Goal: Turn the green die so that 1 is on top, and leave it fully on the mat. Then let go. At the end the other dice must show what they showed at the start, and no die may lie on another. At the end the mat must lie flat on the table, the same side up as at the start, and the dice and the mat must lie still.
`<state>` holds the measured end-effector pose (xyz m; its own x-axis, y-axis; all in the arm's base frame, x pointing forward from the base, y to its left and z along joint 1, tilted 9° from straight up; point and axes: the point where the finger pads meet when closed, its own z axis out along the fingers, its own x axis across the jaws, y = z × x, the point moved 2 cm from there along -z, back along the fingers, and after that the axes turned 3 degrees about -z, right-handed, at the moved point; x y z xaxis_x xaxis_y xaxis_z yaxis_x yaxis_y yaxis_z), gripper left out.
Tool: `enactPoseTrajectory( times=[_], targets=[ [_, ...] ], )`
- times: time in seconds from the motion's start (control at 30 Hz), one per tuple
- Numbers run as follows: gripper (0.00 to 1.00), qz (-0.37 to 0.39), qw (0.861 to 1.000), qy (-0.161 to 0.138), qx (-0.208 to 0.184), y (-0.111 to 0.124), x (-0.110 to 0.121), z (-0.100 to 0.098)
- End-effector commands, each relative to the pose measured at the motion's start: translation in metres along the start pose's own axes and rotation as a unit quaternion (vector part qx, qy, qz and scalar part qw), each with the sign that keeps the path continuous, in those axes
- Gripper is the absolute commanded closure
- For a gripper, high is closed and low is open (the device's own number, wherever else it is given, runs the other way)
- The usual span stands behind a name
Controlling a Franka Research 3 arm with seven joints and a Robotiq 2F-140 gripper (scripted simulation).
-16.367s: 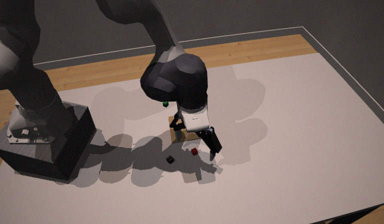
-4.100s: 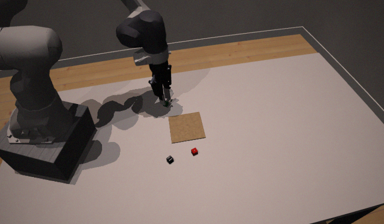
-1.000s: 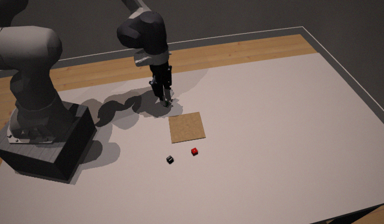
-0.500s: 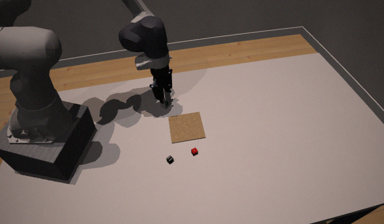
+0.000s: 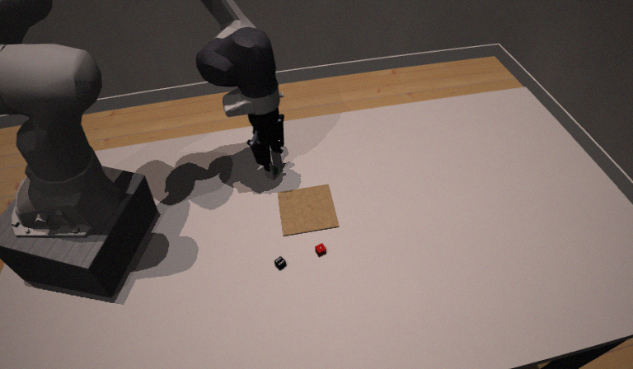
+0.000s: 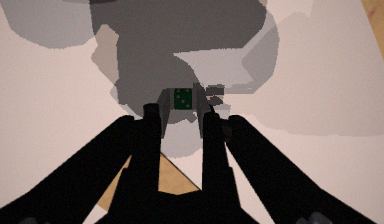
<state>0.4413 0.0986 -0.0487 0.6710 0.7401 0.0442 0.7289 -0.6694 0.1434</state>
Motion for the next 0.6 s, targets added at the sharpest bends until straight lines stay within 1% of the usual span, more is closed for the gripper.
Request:
enactPoseTrajectory(
  times=[0.0,0.57],
  targets=[
    [0.79,-0.003,1.0,0.0,-0.001,0.0011,0.0,0.0003],
    [0.79,-0.003,1.0,0.0,-0.001,0.0011,0.0,0.0003]
  ],
)
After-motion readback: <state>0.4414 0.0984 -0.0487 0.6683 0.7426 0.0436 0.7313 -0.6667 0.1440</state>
